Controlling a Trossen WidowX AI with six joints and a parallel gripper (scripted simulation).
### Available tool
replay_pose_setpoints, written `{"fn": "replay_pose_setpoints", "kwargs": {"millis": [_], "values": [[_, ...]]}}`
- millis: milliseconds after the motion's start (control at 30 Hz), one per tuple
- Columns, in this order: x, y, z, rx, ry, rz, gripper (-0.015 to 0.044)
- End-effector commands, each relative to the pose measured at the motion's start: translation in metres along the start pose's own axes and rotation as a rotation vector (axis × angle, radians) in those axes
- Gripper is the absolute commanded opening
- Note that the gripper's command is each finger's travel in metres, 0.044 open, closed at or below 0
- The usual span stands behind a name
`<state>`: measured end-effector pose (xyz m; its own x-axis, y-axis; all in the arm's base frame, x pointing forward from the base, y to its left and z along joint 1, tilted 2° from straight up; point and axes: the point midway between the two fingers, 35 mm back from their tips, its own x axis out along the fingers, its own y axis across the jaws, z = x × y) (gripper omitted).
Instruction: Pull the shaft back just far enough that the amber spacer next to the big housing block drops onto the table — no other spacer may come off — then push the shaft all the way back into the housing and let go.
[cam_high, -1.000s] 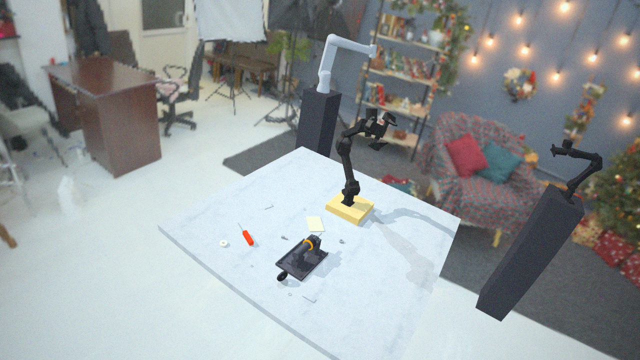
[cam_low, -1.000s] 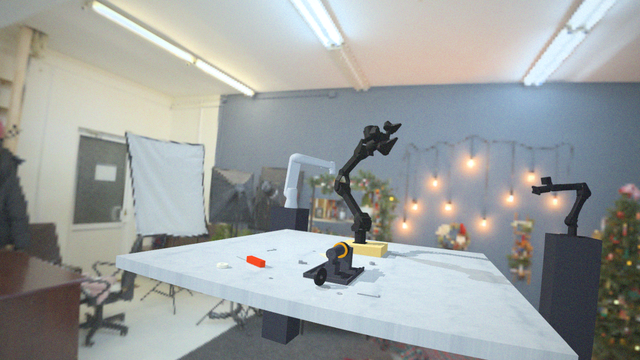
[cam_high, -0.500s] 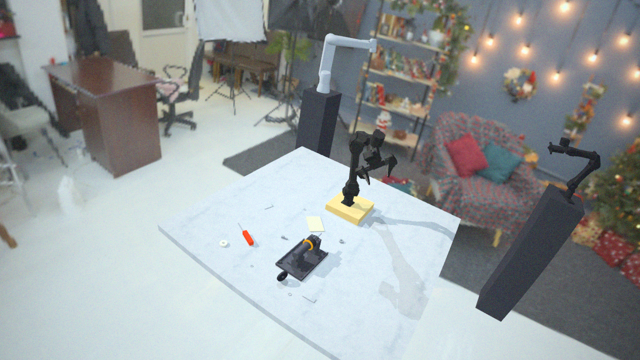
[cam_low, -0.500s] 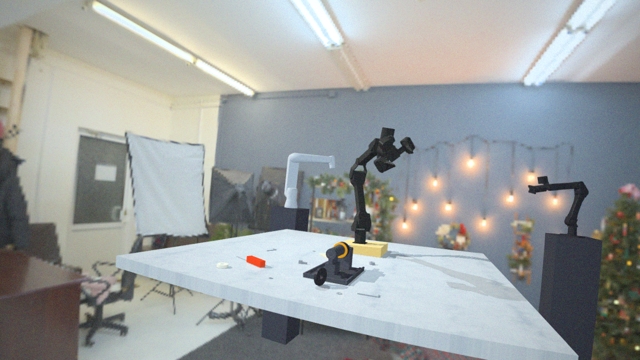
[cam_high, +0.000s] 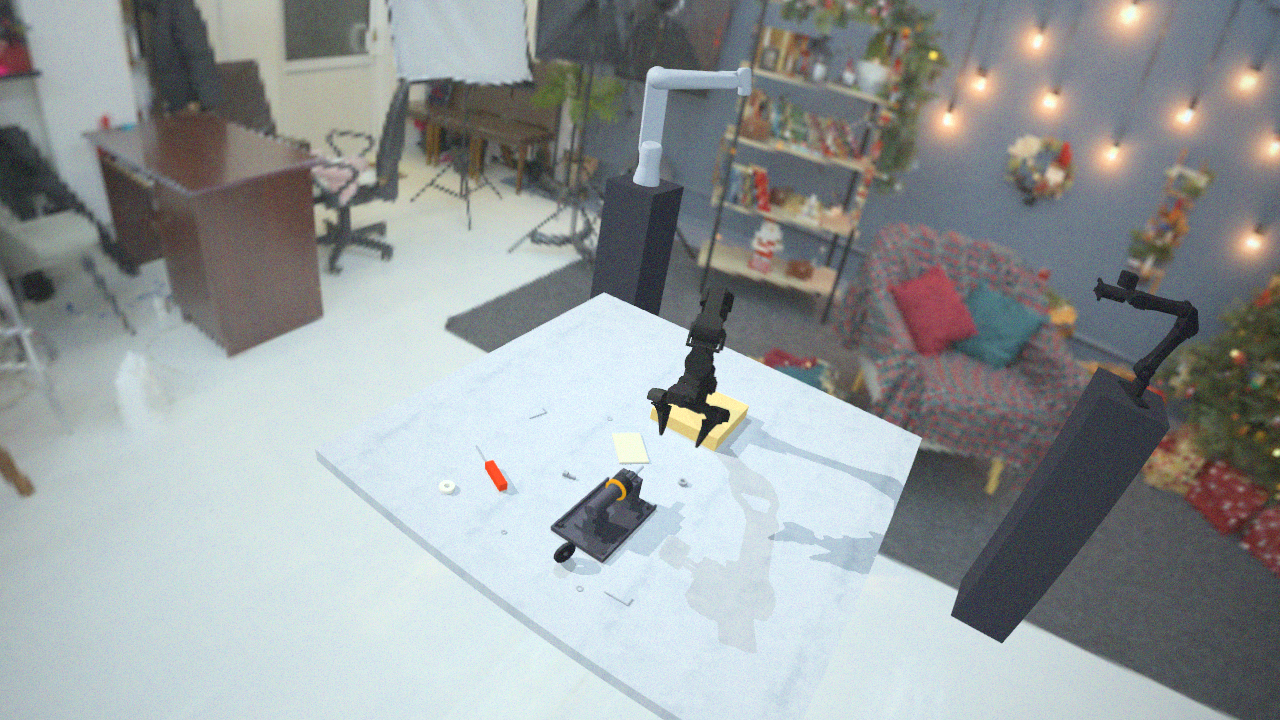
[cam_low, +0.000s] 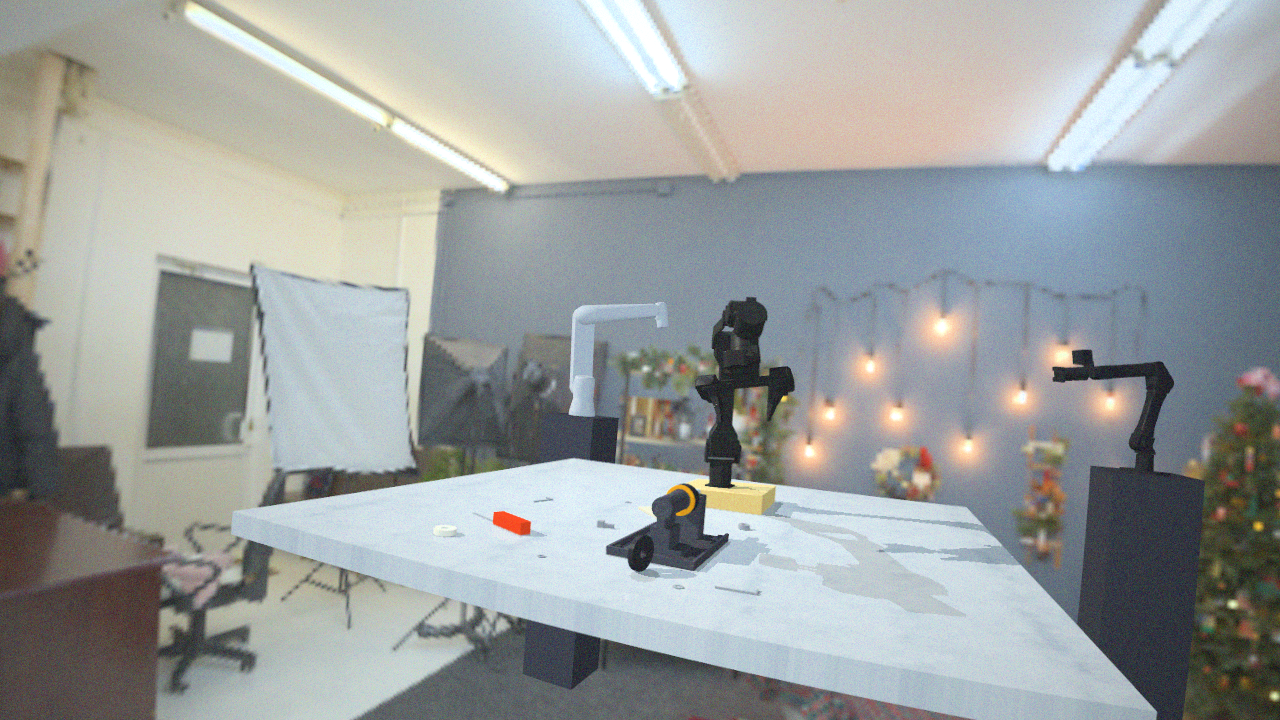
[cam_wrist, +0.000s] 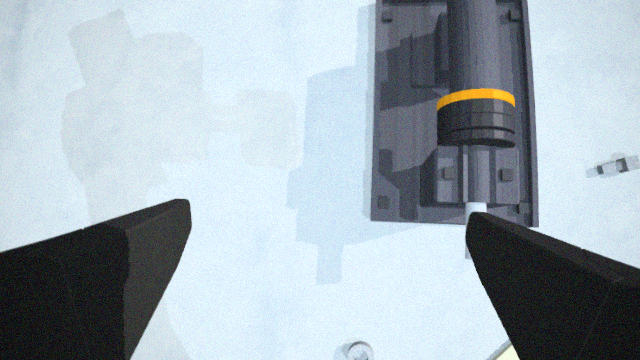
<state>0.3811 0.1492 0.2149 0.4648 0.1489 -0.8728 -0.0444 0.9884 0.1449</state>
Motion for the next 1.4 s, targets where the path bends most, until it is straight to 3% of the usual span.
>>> {"fn": "replay_pose_setpoints", "kwargs": {"millis": [0, 200, 1367], "values": [[0.049, -0.051, -0.019, -0.025, 0.227, -0.114, 0.0440], [0.088, -0.103, -0.045, -0.036, 0.472, -0.180, 0.0440], [0.091, -0.100, -0.040, -0.036, 0.472, -0.180, 0.0440]]}}
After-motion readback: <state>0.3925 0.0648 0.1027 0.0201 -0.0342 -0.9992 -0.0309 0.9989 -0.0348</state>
